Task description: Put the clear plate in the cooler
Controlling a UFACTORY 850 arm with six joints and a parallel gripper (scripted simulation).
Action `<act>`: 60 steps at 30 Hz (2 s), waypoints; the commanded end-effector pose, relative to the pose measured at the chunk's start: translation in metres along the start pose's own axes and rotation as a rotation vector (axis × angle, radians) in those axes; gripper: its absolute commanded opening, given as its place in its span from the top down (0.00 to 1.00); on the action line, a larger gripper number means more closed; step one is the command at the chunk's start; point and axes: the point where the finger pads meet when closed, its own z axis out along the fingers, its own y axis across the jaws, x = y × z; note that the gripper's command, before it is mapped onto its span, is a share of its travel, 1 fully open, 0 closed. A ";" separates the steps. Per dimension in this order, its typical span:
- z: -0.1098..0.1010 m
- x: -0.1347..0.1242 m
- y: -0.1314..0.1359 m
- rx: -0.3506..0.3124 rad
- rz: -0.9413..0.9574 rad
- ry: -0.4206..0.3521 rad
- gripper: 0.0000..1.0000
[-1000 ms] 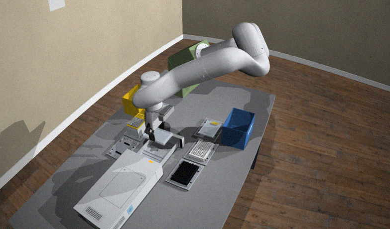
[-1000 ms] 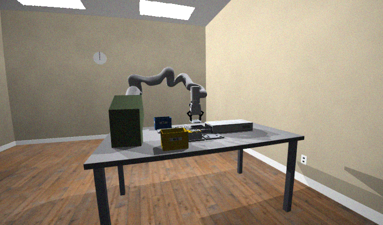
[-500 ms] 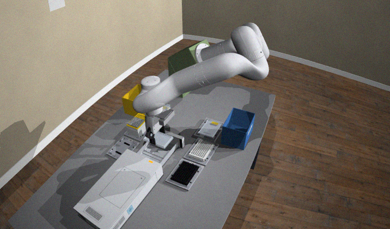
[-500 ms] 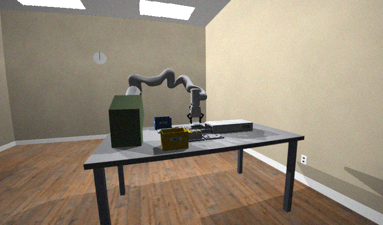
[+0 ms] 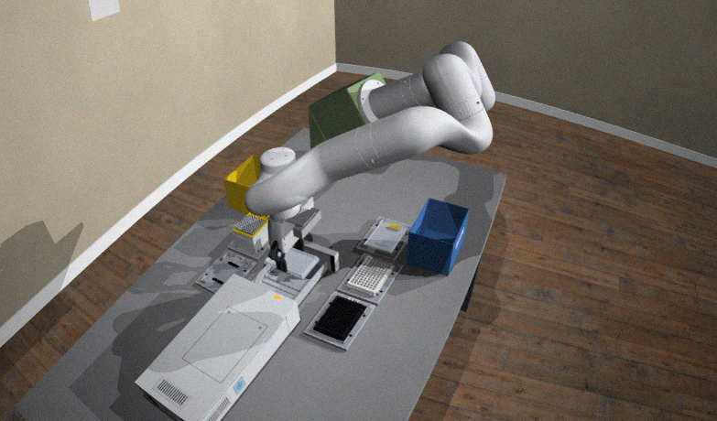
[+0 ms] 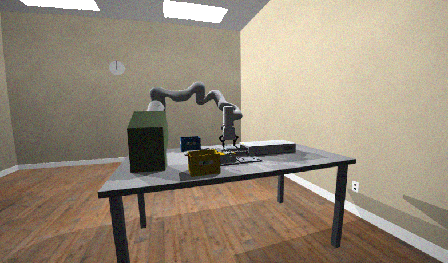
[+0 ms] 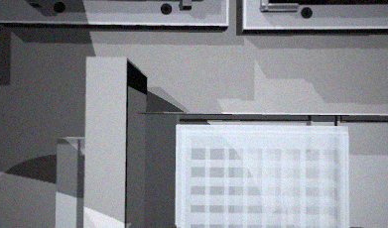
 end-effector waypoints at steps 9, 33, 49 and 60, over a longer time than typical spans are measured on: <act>0.014 0.000 0.001 -0.001 0.000 0.000 1.00; 0.031 0.000 0.001 -0.002 0.000 0.000 1.00; 0.031 0.000 0.001 -0.002 0.000 0.000 1.00; 0.031 0.000 0.001 -0.002 0.000 0.000 1.00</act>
